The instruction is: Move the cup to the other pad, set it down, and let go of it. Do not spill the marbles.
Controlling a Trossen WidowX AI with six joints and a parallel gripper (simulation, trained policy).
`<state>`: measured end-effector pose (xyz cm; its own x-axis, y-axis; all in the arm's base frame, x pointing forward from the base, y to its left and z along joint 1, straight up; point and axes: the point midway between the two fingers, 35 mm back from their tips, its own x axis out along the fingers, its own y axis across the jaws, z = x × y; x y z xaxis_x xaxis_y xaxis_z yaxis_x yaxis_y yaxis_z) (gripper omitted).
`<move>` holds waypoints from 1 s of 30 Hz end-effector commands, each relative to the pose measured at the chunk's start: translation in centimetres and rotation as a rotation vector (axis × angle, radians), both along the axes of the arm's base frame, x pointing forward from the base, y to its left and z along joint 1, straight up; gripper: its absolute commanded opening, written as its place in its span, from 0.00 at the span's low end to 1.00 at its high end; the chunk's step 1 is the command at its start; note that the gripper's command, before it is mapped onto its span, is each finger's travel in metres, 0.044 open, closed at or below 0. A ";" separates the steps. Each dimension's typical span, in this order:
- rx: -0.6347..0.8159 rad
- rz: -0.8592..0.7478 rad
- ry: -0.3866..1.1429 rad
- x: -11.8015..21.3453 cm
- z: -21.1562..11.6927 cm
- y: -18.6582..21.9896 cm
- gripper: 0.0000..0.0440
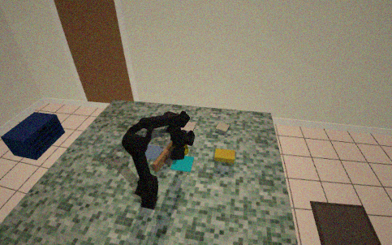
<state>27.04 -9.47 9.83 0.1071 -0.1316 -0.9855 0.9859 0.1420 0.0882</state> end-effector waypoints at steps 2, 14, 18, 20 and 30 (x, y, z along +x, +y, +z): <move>0.005 -0.015 0.001 -0.9 -1.2 0.0 0.01; 0.002 -0.053 0.020 -2.7 -3.4 -0.4 0.12; -0.004 -0.064 0.004 -2.7 -3.7 -0.7 0.20; -0.008 -0.069 -0.021 -2.5 -3.4 -1.0 0.30; 0.000 -0.086 -0.109 -2.2 -1.8 -1.3 0.42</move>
